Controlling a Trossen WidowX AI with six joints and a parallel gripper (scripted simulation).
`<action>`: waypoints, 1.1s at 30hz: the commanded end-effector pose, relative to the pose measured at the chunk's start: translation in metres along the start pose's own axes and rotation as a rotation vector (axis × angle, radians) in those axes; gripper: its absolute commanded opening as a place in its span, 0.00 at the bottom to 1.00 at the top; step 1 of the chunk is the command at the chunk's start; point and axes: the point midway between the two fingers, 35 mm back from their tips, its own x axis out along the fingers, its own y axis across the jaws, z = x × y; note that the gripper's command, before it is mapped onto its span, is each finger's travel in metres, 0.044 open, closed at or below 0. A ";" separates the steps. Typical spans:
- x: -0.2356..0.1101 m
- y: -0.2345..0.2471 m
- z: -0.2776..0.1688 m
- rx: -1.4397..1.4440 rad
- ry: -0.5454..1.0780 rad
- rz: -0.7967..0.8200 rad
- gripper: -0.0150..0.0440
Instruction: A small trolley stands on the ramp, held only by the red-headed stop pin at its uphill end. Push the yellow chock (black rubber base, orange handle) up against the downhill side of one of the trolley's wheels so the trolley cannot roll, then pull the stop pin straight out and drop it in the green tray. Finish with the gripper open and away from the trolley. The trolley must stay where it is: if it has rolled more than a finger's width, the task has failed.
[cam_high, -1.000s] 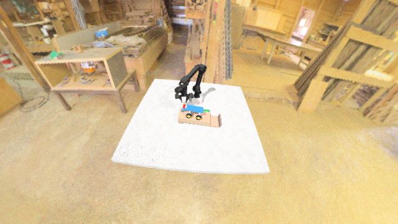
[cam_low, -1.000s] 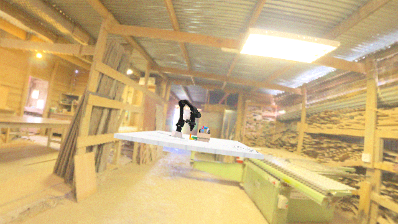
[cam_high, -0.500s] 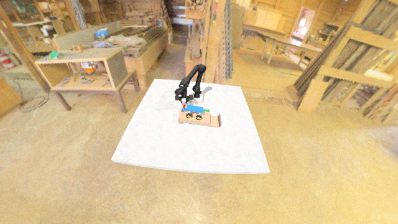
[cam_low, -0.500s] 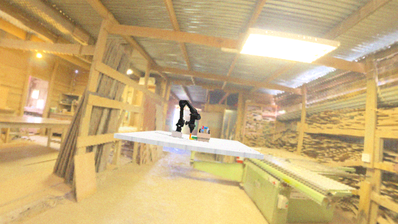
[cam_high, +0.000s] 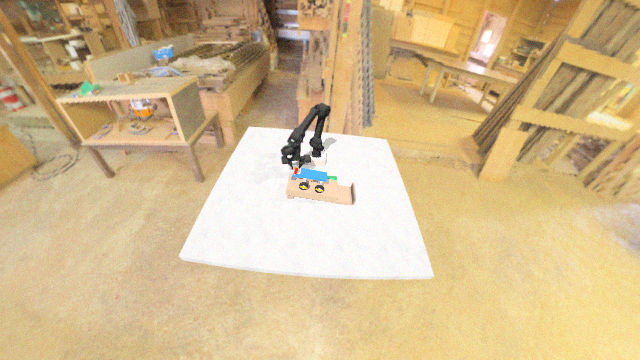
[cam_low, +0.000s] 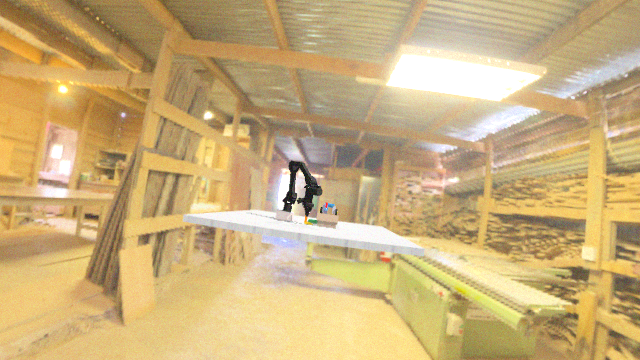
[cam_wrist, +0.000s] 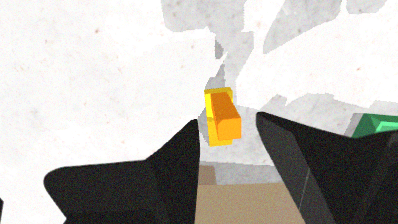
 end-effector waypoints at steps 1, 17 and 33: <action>0.004 0.000 0.001 0.005 -0.006 -0.001 0.58; 0.025 0.000 0.001 0.005 -0.006 -0.001 0.58; 0.025 0.000 0.000 0.000 0.000 0.000 0.30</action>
